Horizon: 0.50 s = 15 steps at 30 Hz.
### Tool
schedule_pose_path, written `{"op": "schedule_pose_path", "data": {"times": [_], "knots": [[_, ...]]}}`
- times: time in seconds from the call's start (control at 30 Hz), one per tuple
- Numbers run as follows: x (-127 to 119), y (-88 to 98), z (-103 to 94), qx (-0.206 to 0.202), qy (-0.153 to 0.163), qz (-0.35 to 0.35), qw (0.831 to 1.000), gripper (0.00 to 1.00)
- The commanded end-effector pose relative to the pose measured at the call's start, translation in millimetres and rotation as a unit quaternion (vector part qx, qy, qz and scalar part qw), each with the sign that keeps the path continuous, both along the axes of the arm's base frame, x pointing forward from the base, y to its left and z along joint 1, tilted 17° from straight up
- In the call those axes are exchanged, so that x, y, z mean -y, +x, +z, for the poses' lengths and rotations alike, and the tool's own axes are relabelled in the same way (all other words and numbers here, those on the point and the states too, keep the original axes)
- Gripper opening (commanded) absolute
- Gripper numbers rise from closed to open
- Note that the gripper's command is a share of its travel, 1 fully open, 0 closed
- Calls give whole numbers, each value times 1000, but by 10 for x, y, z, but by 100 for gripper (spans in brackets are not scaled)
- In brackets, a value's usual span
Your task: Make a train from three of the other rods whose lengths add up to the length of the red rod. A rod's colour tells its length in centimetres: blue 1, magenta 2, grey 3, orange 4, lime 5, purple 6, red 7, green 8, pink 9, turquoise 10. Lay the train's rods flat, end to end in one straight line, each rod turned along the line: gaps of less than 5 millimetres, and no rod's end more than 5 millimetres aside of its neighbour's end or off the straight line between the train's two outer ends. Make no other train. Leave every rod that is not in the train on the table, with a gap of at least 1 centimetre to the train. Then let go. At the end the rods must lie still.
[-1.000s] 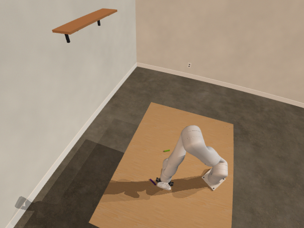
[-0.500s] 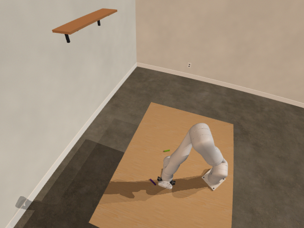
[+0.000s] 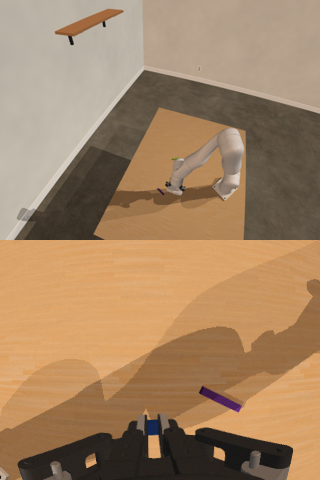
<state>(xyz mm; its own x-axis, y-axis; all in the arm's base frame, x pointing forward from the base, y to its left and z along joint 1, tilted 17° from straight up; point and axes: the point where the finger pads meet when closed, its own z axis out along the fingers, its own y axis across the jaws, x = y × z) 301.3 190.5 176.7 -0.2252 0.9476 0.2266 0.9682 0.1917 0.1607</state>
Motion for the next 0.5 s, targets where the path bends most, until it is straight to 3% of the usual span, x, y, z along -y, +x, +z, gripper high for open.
{"op": "schedule_pose_path", "data": {"times": [0.0, 0.47], "knots": [[12, 37, 71, 9, 2, -3, 1000, 5], [30, 48, 66, 9, 1, -1, 1000, 5]]}}
